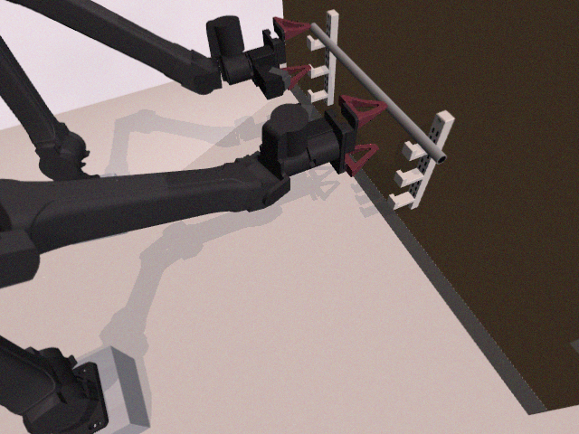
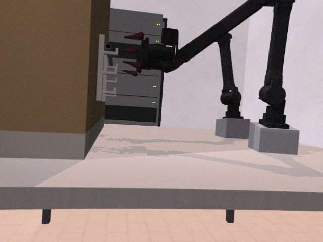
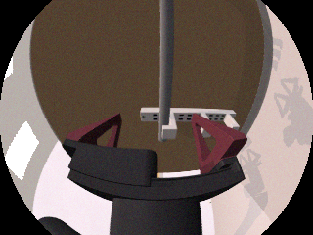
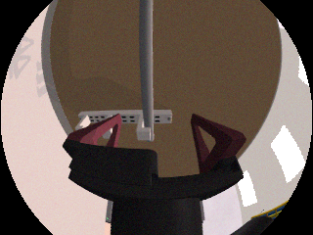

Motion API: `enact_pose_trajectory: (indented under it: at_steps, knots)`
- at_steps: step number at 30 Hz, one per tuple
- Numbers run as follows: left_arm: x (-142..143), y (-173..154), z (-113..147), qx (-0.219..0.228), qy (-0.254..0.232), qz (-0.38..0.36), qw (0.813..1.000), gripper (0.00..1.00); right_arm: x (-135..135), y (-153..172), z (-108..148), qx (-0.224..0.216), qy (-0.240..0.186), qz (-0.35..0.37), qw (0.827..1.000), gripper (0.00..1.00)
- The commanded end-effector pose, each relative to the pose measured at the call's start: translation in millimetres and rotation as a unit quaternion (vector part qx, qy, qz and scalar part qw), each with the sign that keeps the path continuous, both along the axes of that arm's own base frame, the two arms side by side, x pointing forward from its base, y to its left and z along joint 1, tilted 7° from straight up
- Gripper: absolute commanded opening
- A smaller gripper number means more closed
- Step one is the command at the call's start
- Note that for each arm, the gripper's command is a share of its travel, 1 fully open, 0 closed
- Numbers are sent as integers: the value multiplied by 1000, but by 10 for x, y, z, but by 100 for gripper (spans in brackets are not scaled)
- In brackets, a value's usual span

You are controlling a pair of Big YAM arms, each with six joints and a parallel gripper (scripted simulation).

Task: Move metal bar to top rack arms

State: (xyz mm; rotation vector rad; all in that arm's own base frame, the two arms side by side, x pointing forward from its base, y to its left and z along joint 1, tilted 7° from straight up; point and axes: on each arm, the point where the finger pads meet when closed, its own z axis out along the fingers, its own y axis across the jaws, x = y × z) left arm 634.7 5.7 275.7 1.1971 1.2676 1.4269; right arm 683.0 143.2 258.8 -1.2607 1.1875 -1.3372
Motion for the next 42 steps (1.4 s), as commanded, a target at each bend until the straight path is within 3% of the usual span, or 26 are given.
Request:
enact_pose_trajectory:
  at_steps: [1,10,42]
  knots:
    - [-64,-66,271,-1,-31,-4,1000,100,-82,77,319,11,-31,5,999,100]
    - [-169,-86,262,-1,-30,-4,1000,100,-186,86,309,11,-31,5,999,100]
    - [-168,-86,251,-1,-30,-4,1000,100,-186,85,295,11,-30,5,999,100]
